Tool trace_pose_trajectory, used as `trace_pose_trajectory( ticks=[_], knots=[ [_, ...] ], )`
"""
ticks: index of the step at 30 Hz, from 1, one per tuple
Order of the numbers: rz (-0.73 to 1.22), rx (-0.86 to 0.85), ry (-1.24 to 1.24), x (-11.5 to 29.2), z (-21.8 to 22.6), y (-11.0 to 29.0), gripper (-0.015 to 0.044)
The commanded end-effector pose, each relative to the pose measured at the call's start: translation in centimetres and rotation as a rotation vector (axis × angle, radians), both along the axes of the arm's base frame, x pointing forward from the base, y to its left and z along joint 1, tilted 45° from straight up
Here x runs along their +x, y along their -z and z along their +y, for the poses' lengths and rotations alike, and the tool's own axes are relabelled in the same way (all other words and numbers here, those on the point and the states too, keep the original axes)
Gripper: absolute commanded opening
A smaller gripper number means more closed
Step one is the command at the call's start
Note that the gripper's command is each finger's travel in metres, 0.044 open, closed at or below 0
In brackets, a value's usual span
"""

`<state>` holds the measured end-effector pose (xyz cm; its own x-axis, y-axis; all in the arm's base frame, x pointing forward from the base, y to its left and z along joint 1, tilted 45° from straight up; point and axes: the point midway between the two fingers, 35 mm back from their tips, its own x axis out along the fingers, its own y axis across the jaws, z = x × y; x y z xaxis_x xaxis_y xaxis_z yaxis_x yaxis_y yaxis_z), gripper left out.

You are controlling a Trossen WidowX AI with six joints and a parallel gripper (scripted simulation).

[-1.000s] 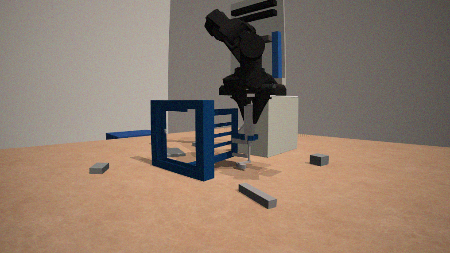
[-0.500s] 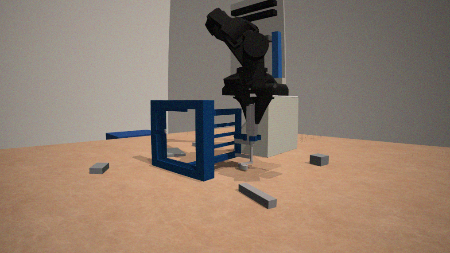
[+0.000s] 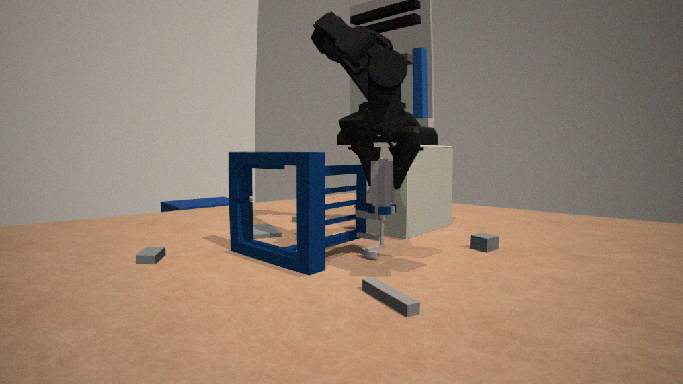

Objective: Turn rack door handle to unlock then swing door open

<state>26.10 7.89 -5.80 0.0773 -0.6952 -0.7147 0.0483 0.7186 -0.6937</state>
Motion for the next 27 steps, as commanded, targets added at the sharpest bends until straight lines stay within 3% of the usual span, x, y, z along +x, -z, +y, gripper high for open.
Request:
trace_pose_trajectory(
  ticks=[1,27],
  knots=[
    [-0.006,0.002,0.004,0.1,0.3,-0.2,0.0296],
    [-0.005,0.005,0.002,-0.2,3.7,-3.7,0.0296]
  ],
)
